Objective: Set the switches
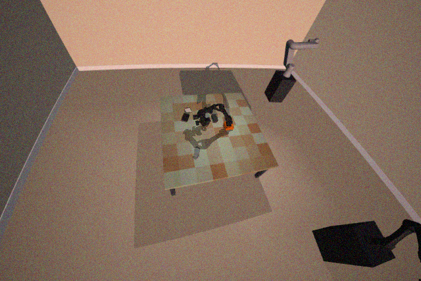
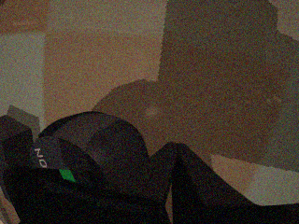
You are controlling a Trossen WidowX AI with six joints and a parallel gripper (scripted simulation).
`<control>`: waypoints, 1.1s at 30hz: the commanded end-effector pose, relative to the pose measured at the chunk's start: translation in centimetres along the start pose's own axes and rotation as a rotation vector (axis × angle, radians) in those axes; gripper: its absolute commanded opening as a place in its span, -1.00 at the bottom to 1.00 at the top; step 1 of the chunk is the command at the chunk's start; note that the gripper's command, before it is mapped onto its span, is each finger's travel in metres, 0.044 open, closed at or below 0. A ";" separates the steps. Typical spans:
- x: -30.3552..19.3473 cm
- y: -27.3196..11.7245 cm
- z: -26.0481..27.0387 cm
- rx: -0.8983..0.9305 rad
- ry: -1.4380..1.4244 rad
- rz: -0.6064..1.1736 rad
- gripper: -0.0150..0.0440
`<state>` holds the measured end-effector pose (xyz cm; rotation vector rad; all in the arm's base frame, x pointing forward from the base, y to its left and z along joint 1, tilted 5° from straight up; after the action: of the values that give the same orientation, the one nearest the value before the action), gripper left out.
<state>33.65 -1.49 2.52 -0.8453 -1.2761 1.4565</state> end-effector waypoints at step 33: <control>-0.6 -6.7 -4.7 0.014 0.000 0.000 -0.49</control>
<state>39.29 -1.08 7.69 -0.8480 -1.2803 1.4614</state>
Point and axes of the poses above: the point midway between the two fingers, 35 mm back from their tips, its own y axis out along the fingers, its own z axis across the jaws, x = y × z, the point moved 2 cm from there along -y, back along the fingers, and after that the axes turned 7 degrees about -y, right-handed, at the moved point
